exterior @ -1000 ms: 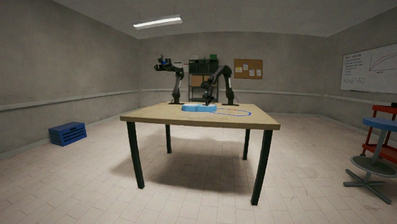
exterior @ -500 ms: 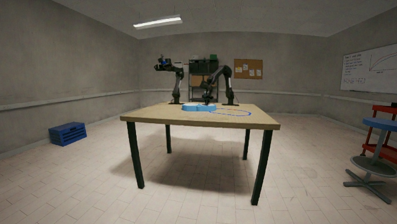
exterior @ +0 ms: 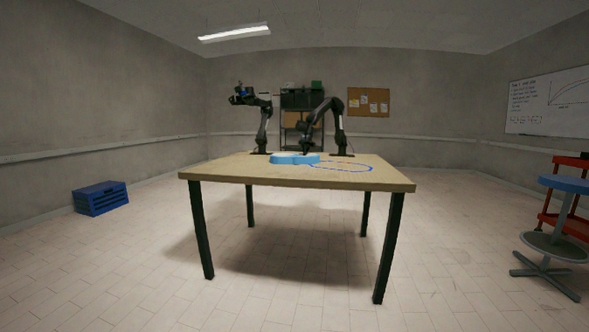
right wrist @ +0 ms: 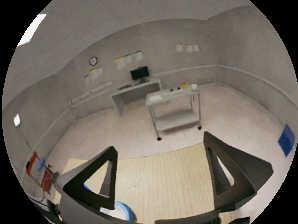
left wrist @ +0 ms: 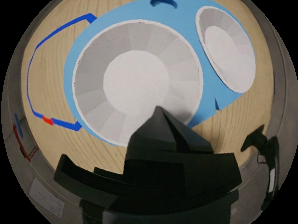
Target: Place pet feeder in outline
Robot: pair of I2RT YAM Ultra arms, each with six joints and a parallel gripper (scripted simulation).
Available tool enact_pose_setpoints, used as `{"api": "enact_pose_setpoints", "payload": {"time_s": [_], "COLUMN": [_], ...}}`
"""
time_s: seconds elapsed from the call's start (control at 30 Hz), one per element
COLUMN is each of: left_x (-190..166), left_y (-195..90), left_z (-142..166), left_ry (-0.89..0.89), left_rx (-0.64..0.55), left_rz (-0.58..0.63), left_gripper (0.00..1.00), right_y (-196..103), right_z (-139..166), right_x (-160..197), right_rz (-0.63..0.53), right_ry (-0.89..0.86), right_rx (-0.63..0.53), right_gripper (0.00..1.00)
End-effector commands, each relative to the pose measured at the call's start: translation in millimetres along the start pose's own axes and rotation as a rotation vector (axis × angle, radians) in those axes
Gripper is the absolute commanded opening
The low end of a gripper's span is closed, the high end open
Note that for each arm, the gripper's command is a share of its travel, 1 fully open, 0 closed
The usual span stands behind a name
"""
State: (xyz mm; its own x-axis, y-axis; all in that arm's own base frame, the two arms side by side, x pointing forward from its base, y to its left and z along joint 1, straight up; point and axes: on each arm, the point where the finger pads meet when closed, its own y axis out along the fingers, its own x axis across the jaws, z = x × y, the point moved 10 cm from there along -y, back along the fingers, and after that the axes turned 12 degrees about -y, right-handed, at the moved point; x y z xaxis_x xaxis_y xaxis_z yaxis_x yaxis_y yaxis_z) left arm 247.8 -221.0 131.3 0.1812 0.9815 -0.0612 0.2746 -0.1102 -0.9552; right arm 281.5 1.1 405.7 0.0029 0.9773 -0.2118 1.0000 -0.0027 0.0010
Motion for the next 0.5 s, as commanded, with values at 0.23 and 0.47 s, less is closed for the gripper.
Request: {"api": "enact_pose_setpoints", "payload": {"time_s": [0.23, 0.47], "left_x": [-11.1, -30.5], "left_y": [-9.9, -7.9], "left_z": [17.3, 14.8], "left_ry": [-0.011, -0.012], "left_rx": [-0.002, -0.007], "left_rz": [-0.003, 0.0], "left_gripper": [0.0, 0.0], "right_y": [-0.9, -0.9], "right_z": [-22.9, -22.9], "right_x": [-6.7, -6.7], "right_rz": [0.017, 0.017], "right_ry": [-0.012, -0.012], "right_rx": [-0.079, -0.079], "right_gripper": [1.0, 1.0]}}
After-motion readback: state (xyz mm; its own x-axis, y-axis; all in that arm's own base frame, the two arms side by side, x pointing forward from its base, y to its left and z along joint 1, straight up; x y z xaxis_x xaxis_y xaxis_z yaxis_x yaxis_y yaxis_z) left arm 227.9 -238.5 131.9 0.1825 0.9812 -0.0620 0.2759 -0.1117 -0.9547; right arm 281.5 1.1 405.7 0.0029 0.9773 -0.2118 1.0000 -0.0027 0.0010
